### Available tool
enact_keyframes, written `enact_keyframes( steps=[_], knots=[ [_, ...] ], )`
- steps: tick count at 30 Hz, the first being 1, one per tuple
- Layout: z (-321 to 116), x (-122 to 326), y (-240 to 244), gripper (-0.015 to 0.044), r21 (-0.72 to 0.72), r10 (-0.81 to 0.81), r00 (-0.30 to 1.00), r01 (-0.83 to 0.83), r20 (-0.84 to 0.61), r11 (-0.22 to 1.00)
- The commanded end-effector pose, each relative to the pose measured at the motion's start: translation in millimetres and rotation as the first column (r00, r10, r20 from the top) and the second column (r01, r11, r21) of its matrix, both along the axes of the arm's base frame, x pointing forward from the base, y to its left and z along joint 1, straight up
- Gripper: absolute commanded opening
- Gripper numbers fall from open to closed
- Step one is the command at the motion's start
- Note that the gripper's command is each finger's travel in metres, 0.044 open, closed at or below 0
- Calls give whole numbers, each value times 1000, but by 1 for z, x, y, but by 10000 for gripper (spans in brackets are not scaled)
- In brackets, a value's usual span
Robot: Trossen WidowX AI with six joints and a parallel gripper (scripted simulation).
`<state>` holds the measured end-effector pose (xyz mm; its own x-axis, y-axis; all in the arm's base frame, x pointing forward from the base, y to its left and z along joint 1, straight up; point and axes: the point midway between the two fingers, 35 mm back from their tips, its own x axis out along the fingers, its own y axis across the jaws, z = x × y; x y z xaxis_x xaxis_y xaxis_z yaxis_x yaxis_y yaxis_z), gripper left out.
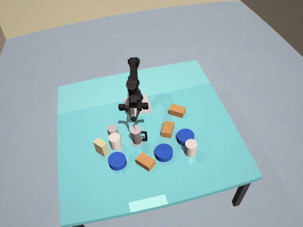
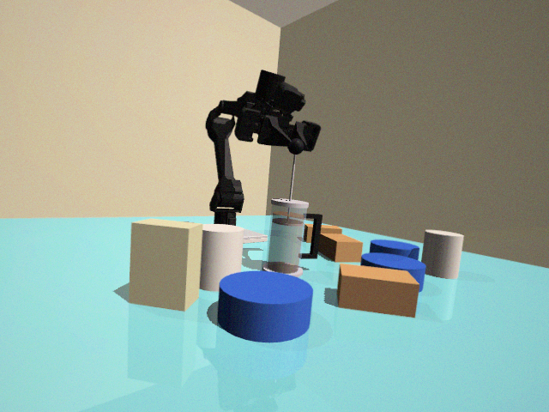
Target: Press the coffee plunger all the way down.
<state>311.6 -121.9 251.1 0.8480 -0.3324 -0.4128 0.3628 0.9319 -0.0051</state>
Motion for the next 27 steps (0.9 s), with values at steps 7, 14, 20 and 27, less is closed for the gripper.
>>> enact_keyframes(
  steps=[7, 14, 20, 27],
  knots=[
    [-41, 0, 0, 124, 31, 0, 998, 2, -65, 1000],
    [-52, 1, 0, 124, 31, 0, 998, 2, -65, 1000],
    [-62, 2, -1, 124, 31, 0, 998, 2, -65, 1000],
    [-73, 5, -2, 124, 31, 0, 998, 2, -65, 1000]
  ],
)
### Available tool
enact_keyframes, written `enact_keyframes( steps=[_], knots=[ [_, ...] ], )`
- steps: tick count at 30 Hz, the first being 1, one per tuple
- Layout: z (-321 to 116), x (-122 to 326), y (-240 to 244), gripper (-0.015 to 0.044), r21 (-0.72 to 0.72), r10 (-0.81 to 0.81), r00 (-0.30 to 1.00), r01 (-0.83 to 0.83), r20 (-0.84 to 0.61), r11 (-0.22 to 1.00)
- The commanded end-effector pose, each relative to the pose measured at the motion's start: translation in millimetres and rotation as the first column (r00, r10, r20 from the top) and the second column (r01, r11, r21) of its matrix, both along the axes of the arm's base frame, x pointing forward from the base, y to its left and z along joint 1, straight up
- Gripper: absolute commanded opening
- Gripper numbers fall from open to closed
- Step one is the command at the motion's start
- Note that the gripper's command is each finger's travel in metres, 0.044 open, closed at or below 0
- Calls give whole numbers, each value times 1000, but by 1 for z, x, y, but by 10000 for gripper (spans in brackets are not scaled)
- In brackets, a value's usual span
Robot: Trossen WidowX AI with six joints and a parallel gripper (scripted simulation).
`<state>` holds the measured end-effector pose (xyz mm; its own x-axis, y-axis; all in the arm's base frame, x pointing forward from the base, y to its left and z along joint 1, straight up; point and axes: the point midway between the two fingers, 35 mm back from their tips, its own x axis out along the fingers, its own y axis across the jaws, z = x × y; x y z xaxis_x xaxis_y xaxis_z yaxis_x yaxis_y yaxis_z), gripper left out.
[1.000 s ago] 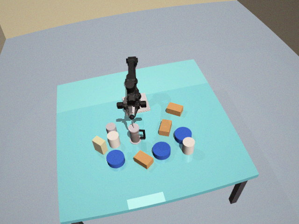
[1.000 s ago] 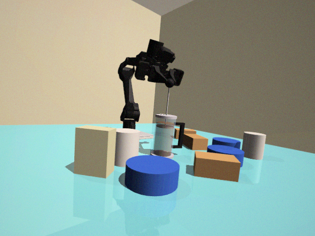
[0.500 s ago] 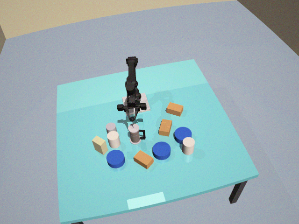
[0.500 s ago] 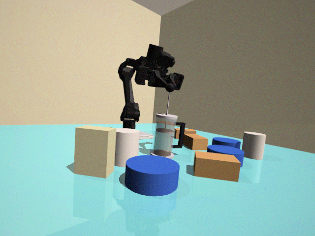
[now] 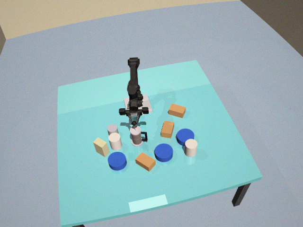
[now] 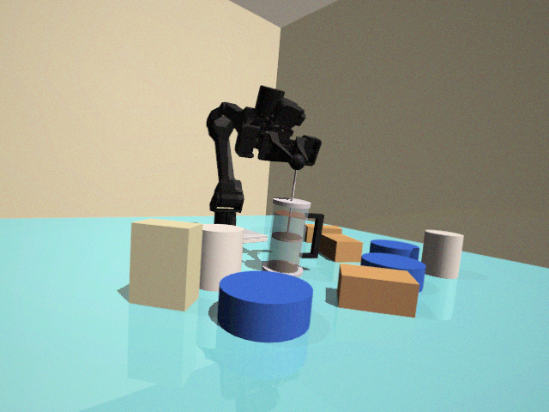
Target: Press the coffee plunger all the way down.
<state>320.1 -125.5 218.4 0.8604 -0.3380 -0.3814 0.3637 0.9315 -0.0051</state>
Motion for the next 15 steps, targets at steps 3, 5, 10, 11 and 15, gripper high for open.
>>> enact_keyframes(
  steps=[3, 5, 10, 11, 15],
  knots=[
    [-44, -2, 1, 124, 43, 2, 995, 2, -97, 999],
    [-45, 0, 0, 124, 43, 2, 995, 2, -97, 999],
    [-45, 3, -1, 124, 43, 2, 995, 2, -96, 999],
    [-45, 3, -2, 124, 43, 2, 995, 2, -96, 999],
    [-44, 5, -2, 124, 43, 2, 995, 2, -96, 999]
  ],
)
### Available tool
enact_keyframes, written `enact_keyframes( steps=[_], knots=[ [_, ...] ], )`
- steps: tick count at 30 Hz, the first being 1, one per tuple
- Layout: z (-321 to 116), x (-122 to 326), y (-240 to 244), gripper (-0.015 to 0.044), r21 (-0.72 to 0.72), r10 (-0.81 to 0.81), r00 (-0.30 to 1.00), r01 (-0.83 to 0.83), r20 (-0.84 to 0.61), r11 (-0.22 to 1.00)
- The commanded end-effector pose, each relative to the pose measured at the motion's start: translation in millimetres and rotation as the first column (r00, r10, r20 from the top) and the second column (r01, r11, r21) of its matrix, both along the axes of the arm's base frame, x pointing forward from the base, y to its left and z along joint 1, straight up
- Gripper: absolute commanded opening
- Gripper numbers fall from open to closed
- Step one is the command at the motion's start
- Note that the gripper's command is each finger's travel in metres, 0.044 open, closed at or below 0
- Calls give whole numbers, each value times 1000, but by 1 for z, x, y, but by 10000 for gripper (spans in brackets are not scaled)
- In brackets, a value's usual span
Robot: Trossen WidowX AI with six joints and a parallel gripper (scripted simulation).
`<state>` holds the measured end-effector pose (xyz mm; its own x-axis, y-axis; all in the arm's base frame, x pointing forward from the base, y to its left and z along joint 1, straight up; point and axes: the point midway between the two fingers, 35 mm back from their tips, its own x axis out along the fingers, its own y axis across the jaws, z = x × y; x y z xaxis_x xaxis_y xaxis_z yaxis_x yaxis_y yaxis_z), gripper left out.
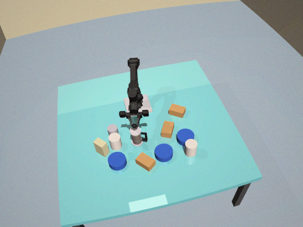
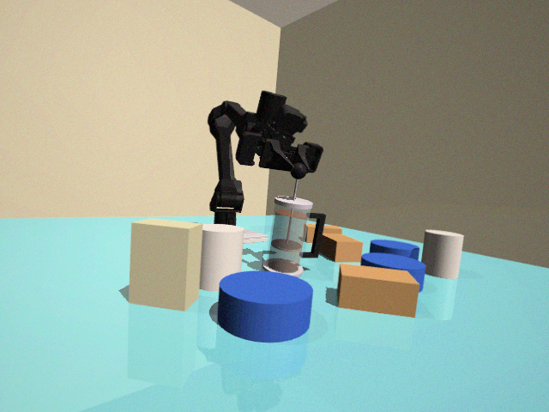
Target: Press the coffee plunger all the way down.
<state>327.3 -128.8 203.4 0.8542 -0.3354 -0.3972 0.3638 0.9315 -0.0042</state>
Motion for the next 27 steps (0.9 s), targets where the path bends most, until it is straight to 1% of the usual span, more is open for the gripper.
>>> enact_keyframes(
  steps=[1, 27],
  knots=[
    [-28, -2, 1, 124, 36, 2, 997, 1, -80, 999],
    [-25, 3, -2, 124, 36, 2, 997, 1, -80, 999]
  ],
)
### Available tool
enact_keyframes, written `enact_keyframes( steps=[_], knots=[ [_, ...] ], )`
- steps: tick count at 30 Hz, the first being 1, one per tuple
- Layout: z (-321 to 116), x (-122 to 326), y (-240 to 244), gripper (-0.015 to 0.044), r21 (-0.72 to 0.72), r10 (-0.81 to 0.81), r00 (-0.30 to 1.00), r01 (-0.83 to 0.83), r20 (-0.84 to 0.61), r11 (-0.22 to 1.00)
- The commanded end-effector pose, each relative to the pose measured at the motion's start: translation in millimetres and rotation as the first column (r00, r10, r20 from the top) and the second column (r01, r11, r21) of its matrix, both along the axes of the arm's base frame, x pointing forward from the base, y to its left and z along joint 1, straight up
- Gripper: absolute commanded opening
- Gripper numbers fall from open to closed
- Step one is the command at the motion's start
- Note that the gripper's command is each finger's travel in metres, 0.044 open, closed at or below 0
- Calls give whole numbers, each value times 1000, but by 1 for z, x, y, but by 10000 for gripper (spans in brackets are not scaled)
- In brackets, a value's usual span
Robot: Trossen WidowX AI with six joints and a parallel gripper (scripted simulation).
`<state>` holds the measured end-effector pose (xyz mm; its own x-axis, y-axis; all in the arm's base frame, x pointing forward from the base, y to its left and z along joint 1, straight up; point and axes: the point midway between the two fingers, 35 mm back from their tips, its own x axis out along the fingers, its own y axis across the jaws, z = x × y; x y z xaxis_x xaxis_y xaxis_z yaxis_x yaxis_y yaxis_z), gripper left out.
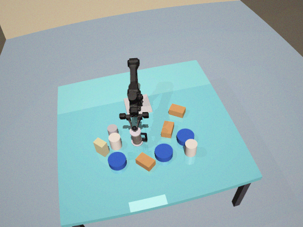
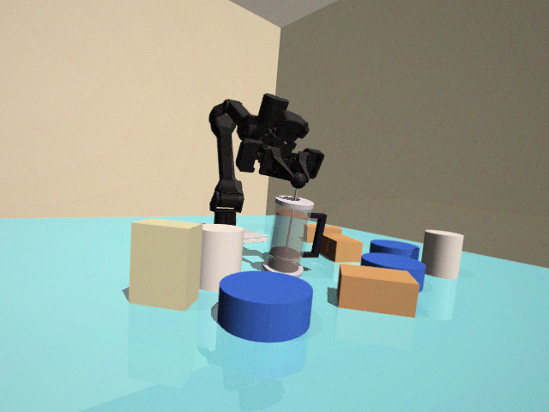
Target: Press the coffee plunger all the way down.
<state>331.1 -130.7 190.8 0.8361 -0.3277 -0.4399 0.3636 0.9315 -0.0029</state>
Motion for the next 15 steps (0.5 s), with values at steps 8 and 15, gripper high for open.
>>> enact_keyframes(
  steps=[8, 15],
  knots=[
    [-11, 0, 0, 124, 18, 0, 999, 0, -37, 1000],
    [-11, 2, -1, 124, 17, 0, 999, 0, -37, 1000]
  ],
)
